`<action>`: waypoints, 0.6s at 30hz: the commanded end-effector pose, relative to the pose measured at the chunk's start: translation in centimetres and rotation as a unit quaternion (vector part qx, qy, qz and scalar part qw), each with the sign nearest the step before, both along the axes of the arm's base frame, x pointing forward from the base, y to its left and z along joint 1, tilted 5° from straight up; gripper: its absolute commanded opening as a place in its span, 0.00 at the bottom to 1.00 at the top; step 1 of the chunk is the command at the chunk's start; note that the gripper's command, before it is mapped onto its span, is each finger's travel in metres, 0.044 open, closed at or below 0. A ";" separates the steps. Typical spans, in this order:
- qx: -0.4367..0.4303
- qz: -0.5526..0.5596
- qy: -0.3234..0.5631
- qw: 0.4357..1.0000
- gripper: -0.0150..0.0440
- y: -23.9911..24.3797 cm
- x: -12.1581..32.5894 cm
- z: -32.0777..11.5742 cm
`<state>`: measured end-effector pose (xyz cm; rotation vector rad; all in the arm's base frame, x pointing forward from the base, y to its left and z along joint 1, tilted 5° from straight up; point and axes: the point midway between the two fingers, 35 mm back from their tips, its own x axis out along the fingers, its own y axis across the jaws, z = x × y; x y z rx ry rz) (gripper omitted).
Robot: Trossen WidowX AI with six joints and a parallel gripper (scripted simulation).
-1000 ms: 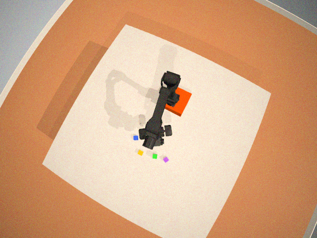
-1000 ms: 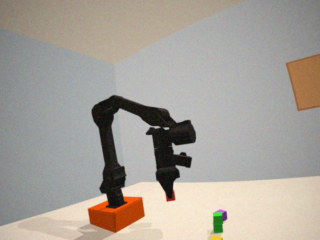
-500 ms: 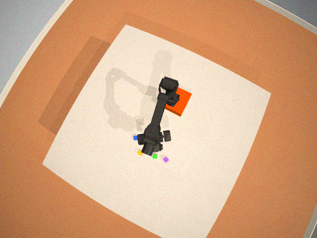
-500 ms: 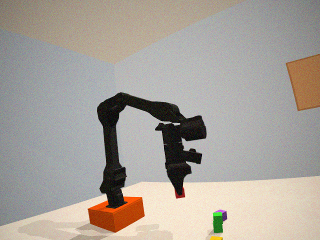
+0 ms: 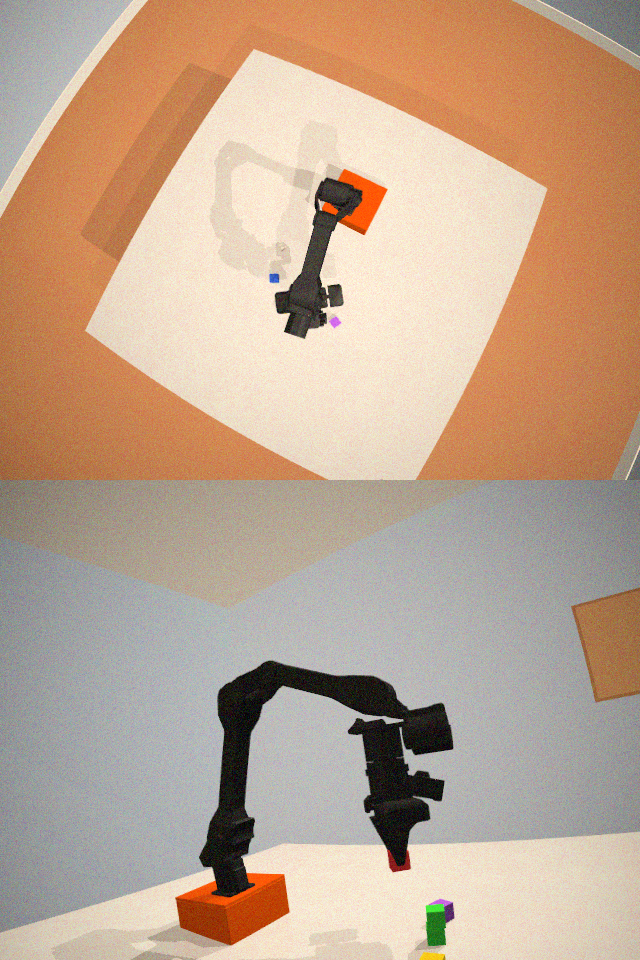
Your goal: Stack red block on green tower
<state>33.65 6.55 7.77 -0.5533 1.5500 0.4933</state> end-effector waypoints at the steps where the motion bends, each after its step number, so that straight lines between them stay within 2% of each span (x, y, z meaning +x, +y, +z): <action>1: 0.003 -0.001 0.002 1.000 0.25 0.9 1.2 -0.2; 12: 0.004 -0.001 0.001 1.000 0.25 2.6 3.9 -1.0; 18: 0.003 -0.001 0.001 1.000 0.25 2.5 3.8 -3.5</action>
